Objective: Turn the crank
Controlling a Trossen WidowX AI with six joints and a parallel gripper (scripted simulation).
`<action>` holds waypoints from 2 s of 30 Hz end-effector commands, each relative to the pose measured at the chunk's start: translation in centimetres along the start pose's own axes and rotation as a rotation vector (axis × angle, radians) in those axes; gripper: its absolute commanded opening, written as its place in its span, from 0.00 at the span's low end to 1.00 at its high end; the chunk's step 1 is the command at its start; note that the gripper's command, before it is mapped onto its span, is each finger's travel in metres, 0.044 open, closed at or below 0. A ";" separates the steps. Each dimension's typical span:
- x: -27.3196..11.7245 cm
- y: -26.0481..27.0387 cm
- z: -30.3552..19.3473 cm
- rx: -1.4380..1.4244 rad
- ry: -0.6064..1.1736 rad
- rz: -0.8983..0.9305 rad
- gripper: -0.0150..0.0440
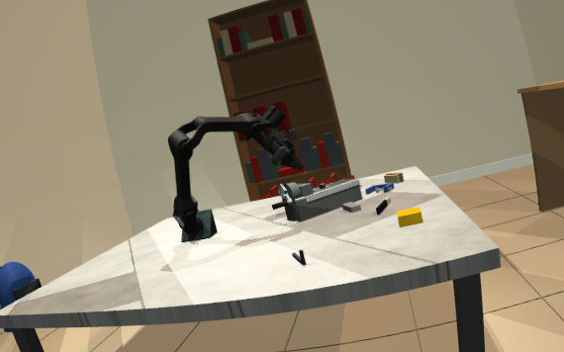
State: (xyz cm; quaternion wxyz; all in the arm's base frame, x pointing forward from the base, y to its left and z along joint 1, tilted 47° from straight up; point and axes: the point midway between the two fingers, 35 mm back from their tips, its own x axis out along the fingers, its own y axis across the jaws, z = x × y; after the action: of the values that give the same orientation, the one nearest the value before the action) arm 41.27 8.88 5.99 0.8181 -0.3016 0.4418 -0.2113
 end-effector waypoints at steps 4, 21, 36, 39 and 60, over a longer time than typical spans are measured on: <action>0.0 0.0 0.0 0.000 0.000 -0.001 0.79; 0.0 0.0 0.0 0.000 0.000 -0.001 0.51; 0.0 0.0 0.0 0.000 0.000 0.000 0.25; 0.0 0.0 0.0 0.000 0.000 0.000 0.25; 0.0 0.0 0.0 0.000 0.000 0.000 0.92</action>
State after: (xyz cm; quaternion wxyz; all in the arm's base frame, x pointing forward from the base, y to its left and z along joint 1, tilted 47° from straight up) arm 41.27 8.88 5.98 0.8181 -0.3014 0.4419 -0.2111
